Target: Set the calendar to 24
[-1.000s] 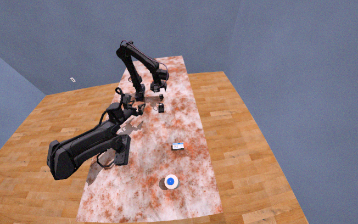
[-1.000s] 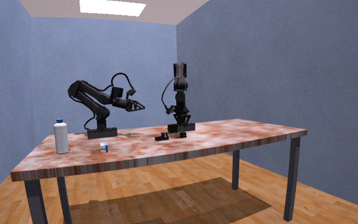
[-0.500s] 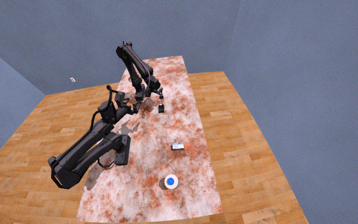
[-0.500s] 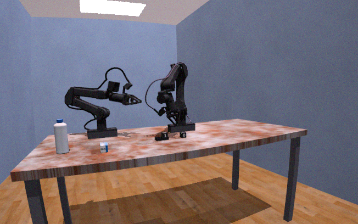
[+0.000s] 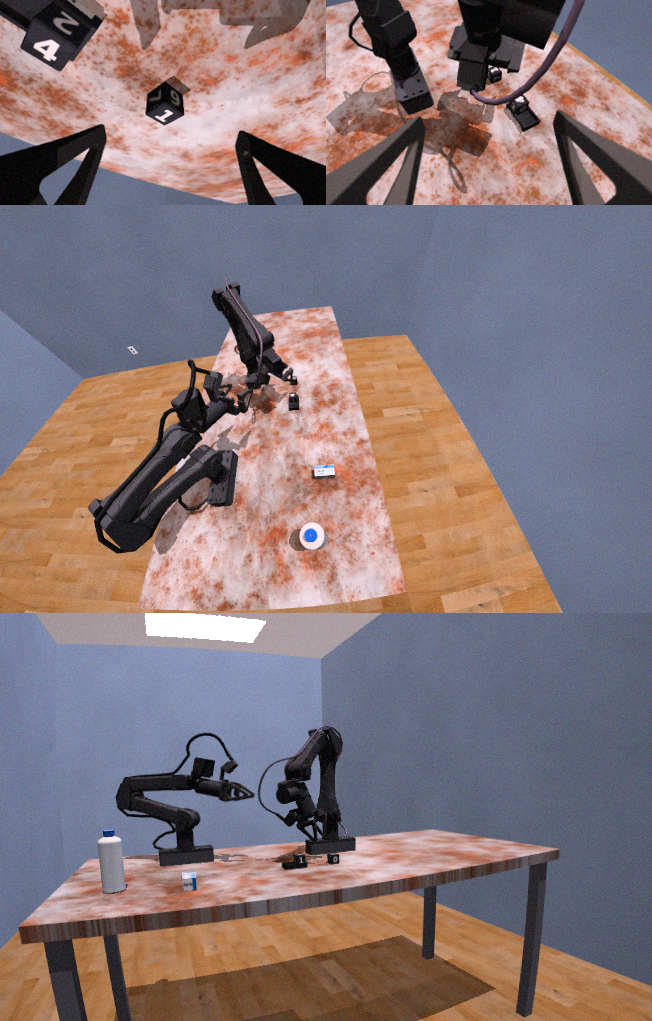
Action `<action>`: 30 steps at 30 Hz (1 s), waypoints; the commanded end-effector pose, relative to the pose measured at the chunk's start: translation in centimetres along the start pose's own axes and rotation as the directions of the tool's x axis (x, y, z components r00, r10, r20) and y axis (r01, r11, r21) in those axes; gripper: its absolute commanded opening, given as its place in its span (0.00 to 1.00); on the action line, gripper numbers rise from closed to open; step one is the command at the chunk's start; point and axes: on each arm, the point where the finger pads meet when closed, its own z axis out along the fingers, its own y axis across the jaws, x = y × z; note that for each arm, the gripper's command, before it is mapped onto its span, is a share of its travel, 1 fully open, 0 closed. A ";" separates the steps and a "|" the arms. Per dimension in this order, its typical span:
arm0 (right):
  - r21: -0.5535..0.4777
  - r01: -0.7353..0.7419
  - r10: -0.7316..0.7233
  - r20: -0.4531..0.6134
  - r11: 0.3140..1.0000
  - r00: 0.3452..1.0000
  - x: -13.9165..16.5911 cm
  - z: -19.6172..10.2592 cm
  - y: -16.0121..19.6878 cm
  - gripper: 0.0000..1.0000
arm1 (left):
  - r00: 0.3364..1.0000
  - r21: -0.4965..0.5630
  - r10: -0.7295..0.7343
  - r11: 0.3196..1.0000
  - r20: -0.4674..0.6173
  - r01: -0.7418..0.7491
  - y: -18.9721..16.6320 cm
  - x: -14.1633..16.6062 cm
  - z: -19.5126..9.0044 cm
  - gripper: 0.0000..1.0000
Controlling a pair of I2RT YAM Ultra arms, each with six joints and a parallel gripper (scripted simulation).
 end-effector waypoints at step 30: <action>-0.006 0.005 -0.004 0.018 1.000 1.000 -0.8 -0.5 0.2 1.00 | 0.514 0.304 -0.857 0.499 0.033 0.812 0.0 1.5 1.1 1.00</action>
